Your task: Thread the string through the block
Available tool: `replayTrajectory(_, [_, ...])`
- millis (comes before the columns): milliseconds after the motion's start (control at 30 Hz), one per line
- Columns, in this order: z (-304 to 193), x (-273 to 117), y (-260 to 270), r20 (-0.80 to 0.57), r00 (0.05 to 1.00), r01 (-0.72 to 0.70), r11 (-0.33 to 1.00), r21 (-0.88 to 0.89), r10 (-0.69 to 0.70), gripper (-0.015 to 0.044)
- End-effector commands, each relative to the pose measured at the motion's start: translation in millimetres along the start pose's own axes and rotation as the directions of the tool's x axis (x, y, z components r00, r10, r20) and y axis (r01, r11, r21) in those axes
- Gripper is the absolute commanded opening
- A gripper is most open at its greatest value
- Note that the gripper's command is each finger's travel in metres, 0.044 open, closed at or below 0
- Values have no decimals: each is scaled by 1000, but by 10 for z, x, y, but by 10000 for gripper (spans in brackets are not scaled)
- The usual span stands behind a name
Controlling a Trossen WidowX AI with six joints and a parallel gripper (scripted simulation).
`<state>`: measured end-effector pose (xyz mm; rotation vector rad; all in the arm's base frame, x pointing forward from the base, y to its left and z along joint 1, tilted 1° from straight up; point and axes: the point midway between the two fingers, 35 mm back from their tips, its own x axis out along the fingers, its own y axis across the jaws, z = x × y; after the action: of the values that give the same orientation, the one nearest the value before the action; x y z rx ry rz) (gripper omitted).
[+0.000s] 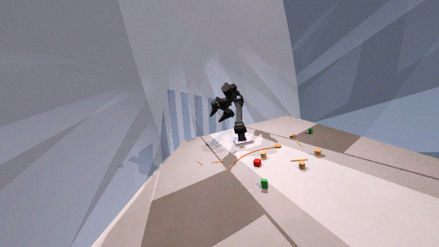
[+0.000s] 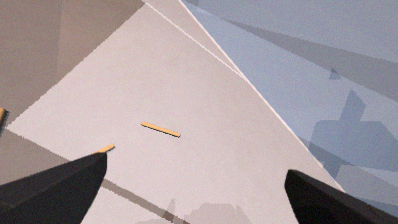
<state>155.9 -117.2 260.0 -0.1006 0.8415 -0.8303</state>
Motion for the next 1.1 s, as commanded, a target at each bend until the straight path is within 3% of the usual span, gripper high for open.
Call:
replayTrajectory(0, [178, 179, 703, -123, 974, -225, 838, -498, 189, 440])
replayTrajectory(233, [201, 282, 1278, -241, 923, -369, 517, -773, 299, 440])
replayTrajectory(467, [121, 354, 1862, -369, 849, -435, 102, -895, 377, 440])
replayTrajectory(833, [-218, 409, 2755, -574, 696, -322, -527, -786, 431, 440])
replayTrajectory(1000, [-453, 414, 3130, -663, 616, -187, -738, -649, 427, 440])
replayTrajectory(1067, [-467, 414, 3150, -668, 611, -178, -748, -640, 426, 440])
